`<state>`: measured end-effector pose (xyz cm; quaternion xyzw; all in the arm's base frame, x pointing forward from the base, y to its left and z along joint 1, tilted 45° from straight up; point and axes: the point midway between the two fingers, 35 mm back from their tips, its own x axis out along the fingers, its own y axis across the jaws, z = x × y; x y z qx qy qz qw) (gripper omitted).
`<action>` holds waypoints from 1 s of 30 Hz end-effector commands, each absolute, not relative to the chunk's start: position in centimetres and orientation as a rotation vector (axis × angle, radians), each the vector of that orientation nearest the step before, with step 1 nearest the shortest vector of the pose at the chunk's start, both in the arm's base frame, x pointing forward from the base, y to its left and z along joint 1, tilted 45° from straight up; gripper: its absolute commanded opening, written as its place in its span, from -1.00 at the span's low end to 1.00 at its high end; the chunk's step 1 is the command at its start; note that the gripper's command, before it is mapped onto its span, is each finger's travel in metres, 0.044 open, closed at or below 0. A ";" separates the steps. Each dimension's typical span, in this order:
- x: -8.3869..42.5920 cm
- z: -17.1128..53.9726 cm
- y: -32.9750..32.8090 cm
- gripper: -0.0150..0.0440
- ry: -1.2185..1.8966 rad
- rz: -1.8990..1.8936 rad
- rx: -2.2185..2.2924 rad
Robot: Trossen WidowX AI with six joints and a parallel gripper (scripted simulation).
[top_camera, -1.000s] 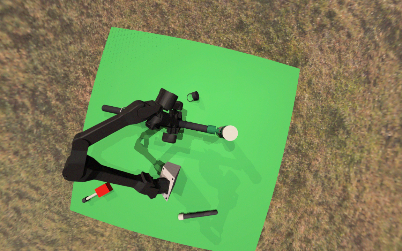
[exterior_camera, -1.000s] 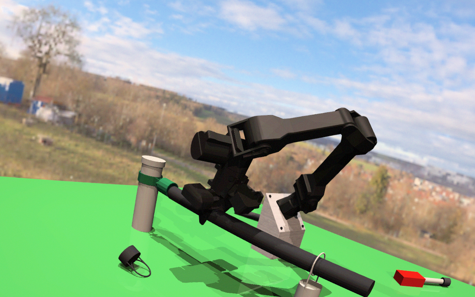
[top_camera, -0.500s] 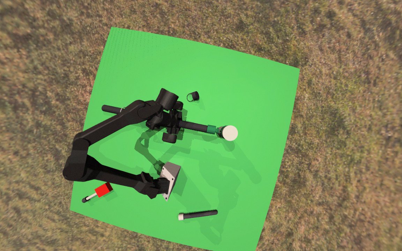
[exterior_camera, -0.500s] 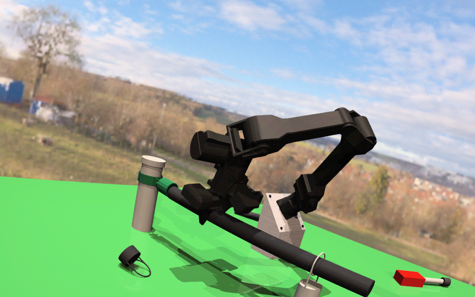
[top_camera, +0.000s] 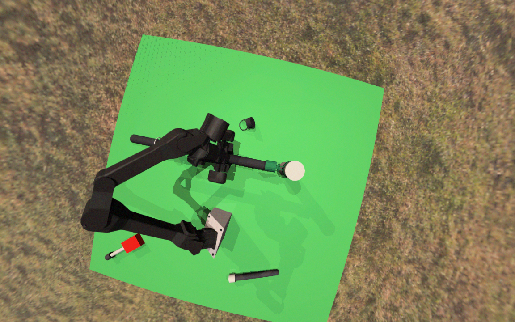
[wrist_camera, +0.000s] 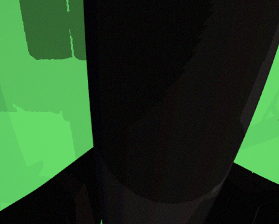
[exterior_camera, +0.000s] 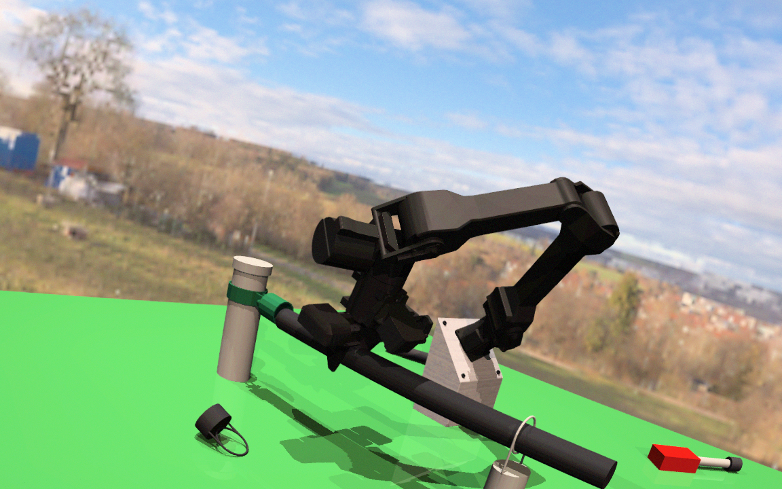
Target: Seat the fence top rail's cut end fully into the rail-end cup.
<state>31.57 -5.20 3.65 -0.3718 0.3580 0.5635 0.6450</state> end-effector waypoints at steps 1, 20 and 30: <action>31.6 3.6 -5.8 -0.49 0.817 1.277 -0.851; 32.1 3.8 -7.3 -0.49 0.817 1.277 -0.851; 32.2 3.7 -7.8 -0.49 0.817 1.277 -0.852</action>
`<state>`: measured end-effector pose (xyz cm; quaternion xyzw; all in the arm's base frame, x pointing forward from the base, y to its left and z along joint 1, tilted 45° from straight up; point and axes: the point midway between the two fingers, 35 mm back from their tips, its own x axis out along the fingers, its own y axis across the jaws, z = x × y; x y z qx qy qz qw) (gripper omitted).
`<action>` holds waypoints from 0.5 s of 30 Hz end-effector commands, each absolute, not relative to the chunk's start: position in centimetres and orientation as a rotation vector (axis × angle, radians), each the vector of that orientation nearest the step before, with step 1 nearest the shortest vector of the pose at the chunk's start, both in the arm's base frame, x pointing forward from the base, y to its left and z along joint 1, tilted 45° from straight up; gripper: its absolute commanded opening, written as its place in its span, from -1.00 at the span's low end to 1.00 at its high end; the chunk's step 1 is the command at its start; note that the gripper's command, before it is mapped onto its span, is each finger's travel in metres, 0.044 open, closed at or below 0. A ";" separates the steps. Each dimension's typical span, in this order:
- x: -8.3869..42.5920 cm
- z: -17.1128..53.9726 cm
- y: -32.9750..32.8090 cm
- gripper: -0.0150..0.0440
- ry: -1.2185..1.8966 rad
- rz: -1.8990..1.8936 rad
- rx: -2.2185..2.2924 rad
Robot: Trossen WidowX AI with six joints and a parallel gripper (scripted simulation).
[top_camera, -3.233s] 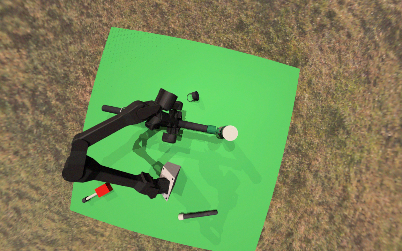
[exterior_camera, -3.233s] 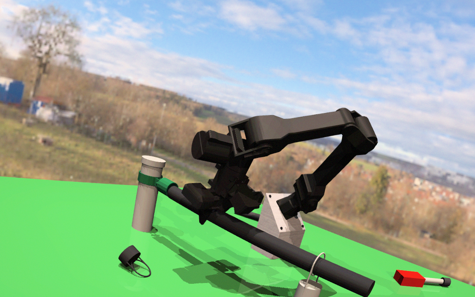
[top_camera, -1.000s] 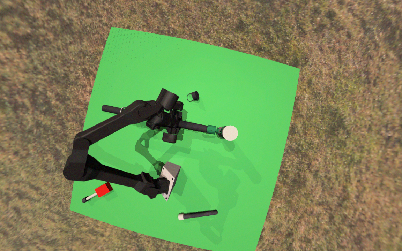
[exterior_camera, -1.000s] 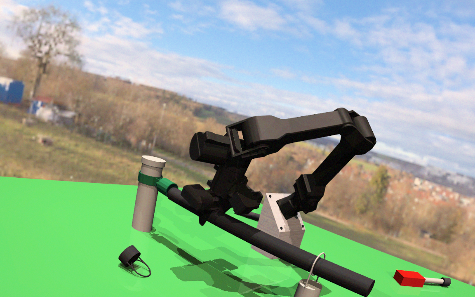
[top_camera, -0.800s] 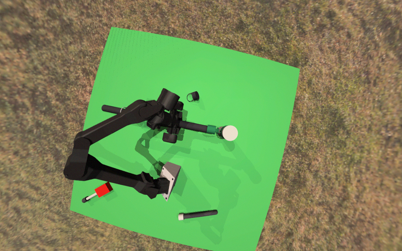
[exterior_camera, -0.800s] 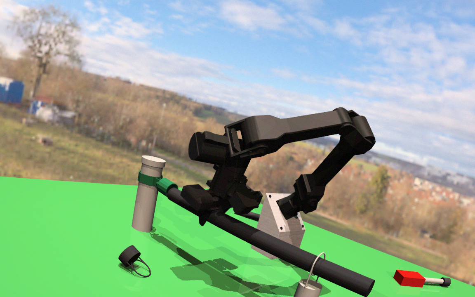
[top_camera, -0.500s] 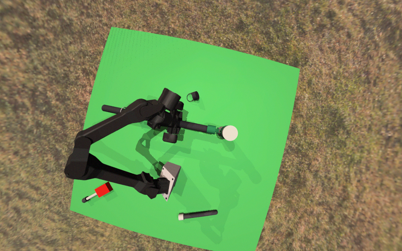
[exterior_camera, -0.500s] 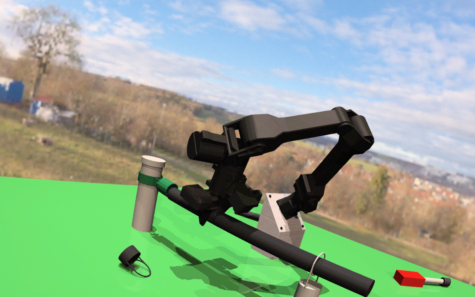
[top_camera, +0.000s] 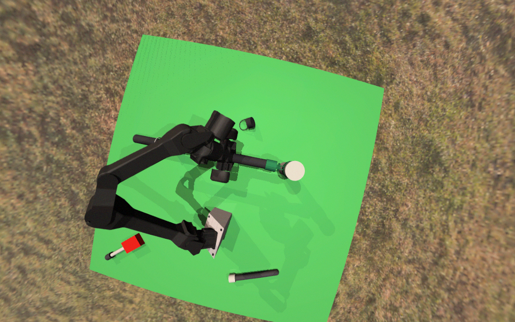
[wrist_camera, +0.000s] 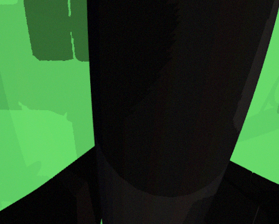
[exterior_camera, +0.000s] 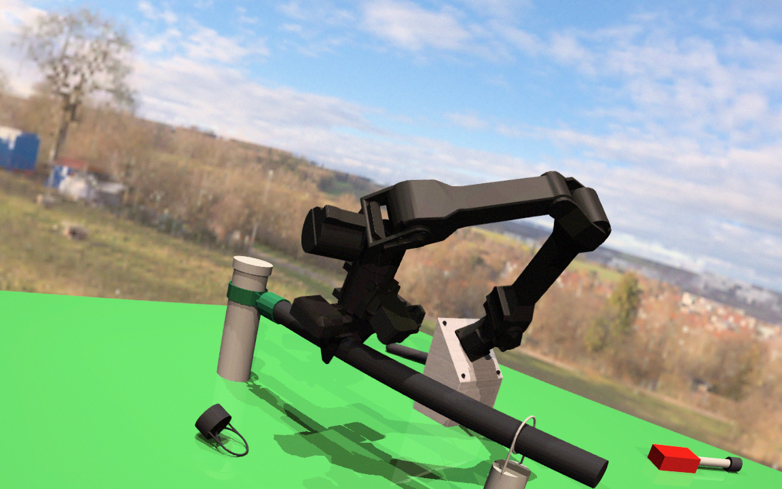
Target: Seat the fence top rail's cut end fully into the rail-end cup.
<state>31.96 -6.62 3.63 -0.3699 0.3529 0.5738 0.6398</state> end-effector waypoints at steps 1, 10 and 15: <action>32.2 3.6 -7.9 -0.49 0.817 1.277 -0.852; 32.0 3.0 -8.3 -0.49 0.818 1.277 -0.852; 31.8 2.6 -8.5 -0.49 0.818 1.277 -0.852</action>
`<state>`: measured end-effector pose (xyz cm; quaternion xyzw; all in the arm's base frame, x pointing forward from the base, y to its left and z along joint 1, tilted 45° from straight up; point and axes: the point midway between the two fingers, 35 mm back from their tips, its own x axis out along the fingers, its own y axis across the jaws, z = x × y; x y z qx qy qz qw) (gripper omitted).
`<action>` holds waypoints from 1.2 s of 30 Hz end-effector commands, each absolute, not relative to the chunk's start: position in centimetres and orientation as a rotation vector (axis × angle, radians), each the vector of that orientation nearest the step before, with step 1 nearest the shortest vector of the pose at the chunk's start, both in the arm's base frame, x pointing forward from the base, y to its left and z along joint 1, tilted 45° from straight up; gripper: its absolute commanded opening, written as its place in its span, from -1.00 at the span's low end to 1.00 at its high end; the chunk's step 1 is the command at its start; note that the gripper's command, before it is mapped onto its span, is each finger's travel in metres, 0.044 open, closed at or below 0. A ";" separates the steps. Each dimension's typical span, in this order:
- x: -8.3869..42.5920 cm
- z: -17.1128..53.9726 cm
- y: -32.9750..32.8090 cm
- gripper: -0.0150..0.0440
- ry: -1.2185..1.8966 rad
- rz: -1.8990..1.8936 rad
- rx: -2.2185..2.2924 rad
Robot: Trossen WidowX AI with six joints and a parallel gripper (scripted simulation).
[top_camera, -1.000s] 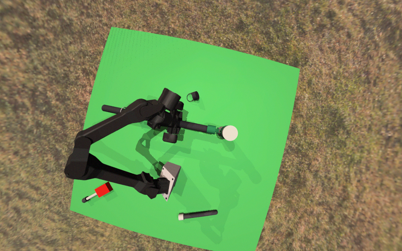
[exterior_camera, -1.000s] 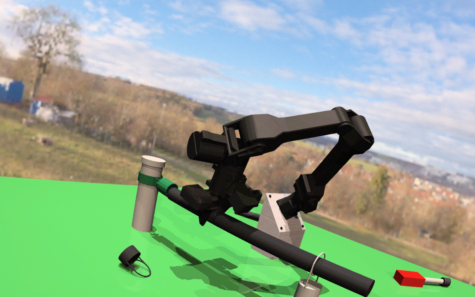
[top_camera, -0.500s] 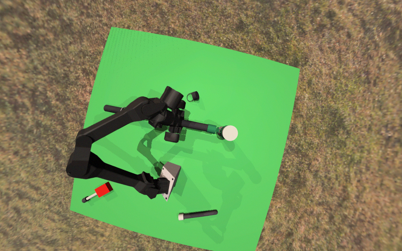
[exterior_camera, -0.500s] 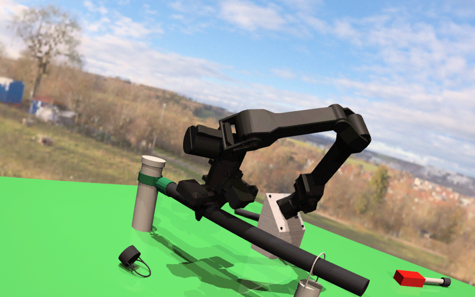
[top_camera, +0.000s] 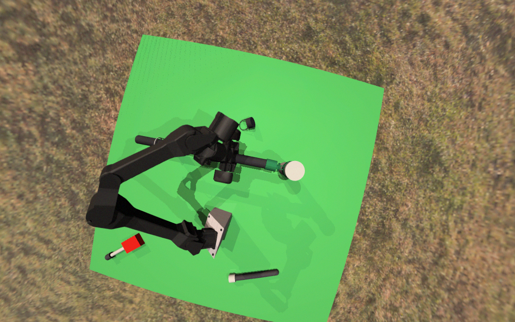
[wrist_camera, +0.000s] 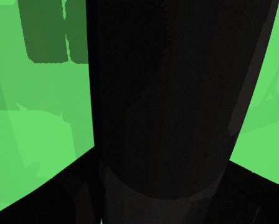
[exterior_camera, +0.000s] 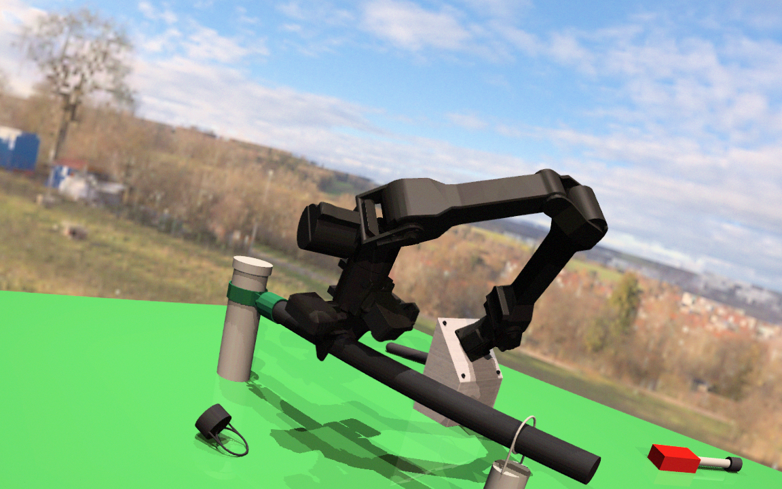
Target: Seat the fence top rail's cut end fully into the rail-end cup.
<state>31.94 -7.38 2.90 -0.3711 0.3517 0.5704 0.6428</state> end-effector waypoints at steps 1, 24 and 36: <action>31.7 2.6 -8.5 -0.49 0.818 1.277 -0.852; 31.6 1.9 -8.2 -0.49 0.799 1.288 -0.846; 31.6 2.0 -8.2 0.40 0.799 1.288 -0.846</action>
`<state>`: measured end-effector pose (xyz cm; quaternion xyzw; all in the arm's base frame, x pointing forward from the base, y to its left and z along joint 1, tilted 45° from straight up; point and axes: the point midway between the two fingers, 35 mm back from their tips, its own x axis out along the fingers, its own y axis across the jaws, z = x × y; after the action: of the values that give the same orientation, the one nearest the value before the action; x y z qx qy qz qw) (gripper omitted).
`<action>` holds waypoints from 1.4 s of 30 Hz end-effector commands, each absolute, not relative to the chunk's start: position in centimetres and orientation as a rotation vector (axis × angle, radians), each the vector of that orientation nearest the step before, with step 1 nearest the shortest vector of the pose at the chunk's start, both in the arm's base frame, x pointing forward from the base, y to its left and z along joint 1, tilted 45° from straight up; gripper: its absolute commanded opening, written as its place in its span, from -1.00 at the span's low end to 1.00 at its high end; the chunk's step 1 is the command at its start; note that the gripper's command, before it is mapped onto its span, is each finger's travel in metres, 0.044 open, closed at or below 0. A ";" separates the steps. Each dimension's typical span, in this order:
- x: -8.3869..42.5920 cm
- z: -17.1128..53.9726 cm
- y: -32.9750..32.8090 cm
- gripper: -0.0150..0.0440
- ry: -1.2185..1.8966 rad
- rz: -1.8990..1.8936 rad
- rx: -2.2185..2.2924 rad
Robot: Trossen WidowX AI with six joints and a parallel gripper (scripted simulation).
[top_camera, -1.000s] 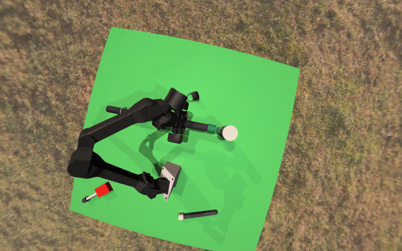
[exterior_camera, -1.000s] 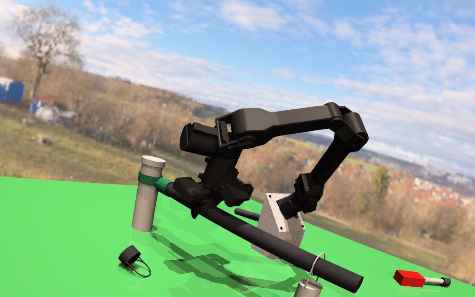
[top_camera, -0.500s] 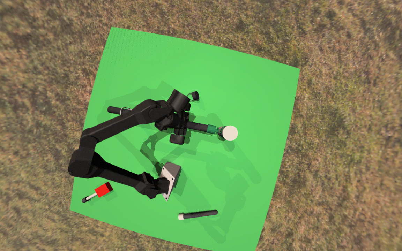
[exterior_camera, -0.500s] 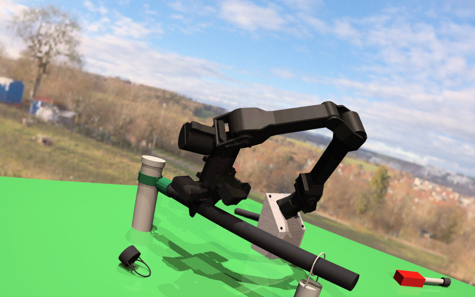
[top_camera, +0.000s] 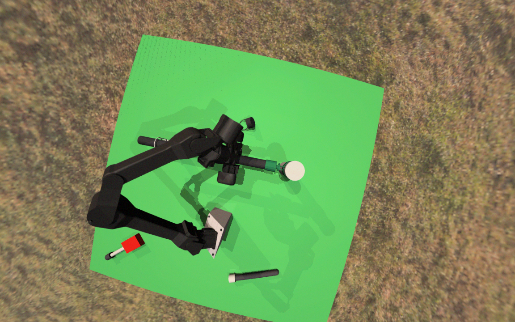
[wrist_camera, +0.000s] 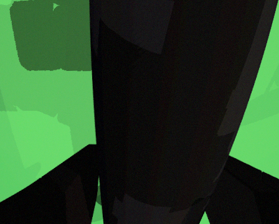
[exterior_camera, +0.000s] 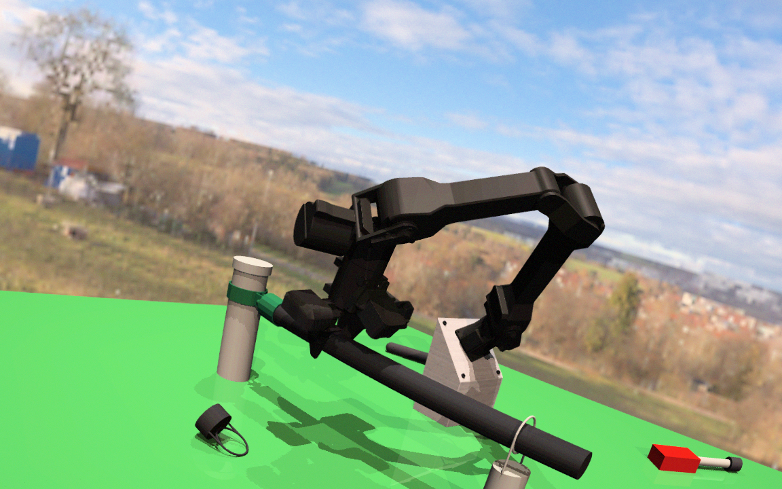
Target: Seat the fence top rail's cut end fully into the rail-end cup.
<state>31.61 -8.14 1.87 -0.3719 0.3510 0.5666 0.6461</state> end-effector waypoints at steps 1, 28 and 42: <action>31.6 2.2 -8.2 0.49 0.799 1.288 -0.846; 30.2 11.0 -9.9 1.00 0.800 1.293 -0.842; 30.2 11.0 -9.9 1.00 0.800 1.293 -0.842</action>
<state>30.27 -9.84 10.91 -0.3667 0.3513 0.5686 0.6472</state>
